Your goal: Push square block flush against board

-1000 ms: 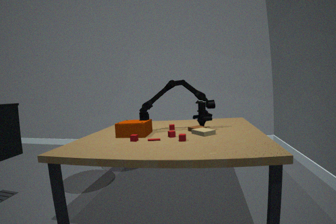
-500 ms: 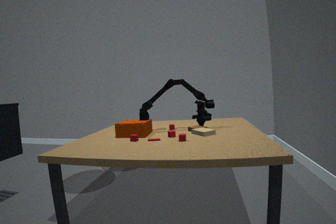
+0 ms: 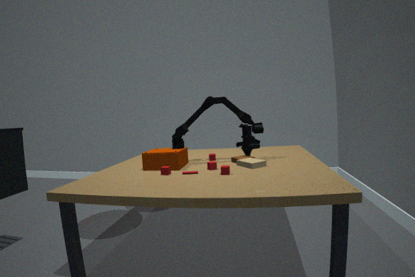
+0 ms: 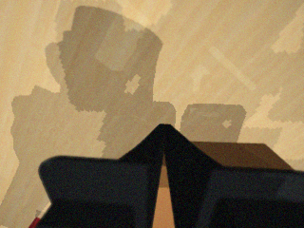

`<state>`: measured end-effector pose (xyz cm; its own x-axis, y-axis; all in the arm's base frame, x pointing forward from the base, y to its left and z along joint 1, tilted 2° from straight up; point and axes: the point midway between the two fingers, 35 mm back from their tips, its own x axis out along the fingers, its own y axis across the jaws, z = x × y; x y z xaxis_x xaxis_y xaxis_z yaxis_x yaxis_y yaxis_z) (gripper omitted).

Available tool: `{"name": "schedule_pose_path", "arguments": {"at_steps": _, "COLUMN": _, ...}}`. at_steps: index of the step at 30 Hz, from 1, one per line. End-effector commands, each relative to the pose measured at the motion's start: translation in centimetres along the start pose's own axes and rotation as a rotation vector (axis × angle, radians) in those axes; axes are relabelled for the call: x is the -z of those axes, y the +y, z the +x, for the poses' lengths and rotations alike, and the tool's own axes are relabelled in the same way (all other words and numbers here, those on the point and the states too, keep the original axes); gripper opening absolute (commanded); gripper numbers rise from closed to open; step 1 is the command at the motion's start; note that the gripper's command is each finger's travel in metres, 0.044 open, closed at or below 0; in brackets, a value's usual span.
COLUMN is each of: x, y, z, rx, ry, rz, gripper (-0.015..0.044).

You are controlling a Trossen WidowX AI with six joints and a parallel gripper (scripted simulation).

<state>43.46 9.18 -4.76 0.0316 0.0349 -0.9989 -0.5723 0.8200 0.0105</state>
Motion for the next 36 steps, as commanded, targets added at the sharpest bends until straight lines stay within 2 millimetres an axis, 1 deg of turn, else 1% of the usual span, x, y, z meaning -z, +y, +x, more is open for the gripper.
{"name": "schedule_pose_path", "arguments": {"at_steps": 1, "x": 0.6, "y": -0.1, "z": 0.0, "rx": 0.001, "ry": 0.005, "rz": -0.002, "gripper": 0.0000}}
{"name": "schedule_pose_path", "arguments": {"at_steps": 5, "x": 0.9, "y": -0.2, "z": 0.0, "rx": 0.001, "ry": 0.005, "rz": -0.002, "gripper": 0.0000}}
{"name": "schedule_pose_path", "arguments": {"at_steps": 9, "x": 0.6, "y": -0.2, "z": 0.0, "rx": 0.001, "ry": 0.005, "rz": -0.002, "gripper": 0.0000}}
{"name": "schedule_pose_path", "arguments": {"at_steps": 36, "x": -3.7, "y": 0.0, "z": 0.0, "rx": 0.001, "ry": 0.001, "rz": -0.003, "gripper": 0.0000}}
